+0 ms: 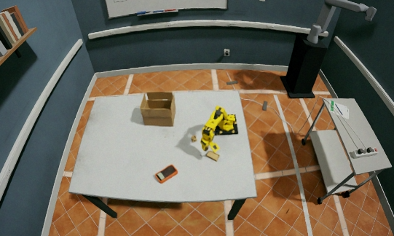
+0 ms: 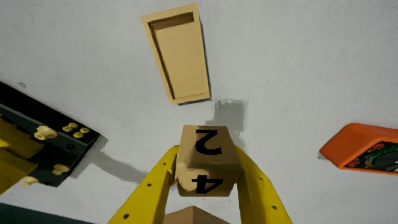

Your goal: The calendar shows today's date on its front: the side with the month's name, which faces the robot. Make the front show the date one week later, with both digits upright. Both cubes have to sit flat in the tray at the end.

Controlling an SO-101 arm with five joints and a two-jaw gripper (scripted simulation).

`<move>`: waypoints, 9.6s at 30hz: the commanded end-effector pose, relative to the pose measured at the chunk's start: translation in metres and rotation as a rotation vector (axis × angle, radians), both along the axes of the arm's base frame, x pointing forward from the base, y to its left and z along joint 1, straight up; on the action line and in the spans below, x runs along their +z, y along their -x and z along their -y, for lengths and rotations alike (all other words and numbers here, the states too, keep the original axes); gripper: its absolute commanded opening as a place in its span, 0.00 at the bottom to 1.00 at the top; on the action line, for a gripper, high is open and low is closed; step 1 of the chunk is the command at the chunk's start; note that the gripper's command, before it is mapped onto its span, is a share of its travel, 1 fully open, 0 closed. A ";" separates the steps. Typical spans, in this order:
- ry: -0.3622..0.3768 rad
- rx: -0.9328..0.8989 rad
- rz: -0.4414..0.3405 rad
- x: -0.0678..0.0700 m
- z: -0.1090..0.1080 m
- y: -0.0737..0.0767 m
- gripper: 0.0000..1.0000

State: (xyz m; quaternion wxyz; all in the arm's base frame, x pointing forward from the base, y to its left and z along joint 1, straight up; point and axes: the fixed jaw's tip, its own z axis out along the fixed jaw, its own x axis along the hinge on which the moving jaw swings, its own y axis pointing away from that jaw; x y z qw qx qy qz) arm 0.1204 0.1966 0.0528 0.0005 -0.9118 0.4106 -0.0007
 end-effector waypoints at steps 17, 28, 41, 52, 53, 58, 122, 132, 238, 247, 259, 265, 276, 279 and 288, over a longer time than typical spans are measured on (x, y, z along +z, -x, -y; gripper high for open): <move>-0.018 0.259 0.007 0.003 -0.026 0.054 0.00; -0.018 0.249 0.007 0.000 -0.026 0.054 0.00; -0.019 0.240 0.007 -0.003 -0.026 0.054 0.00; 0.006 0.234 -0.004 -0.010 -0.024 0.058 0.00; 0.006 0.234 -0.004 -0.010 -0.024 0.058 0.00; 0.006 0.234 -0.004 -0.010 -0.024 0.058 0.00; 0.006 0.231 -0.004 -0.013 -0.028 0.060 0.00; 0.006 0.231 -0.004 -0.016 -0.028 0.060 0.00; 0.006 0.233 -0.004 -0.052 -0.024 0.061 0.00; 0.006 0.233 -0.004 -0.054 -0.024 0.061 0.00; 0.006 0.233 -0.004 -0.054 -0.024 0.061 0.10; 0.006 0.233 -0.004 -0.054 -0.024 0.061 0.17; 0.006 0.233 -0.004 -0.054 -0.024 0.061 0.20; 0.006 0.233 -0.004 -0.054 -0.024 0.061 0.22; 0.006 0.233 -0.004 -0.054 -0.024 0.061 0.30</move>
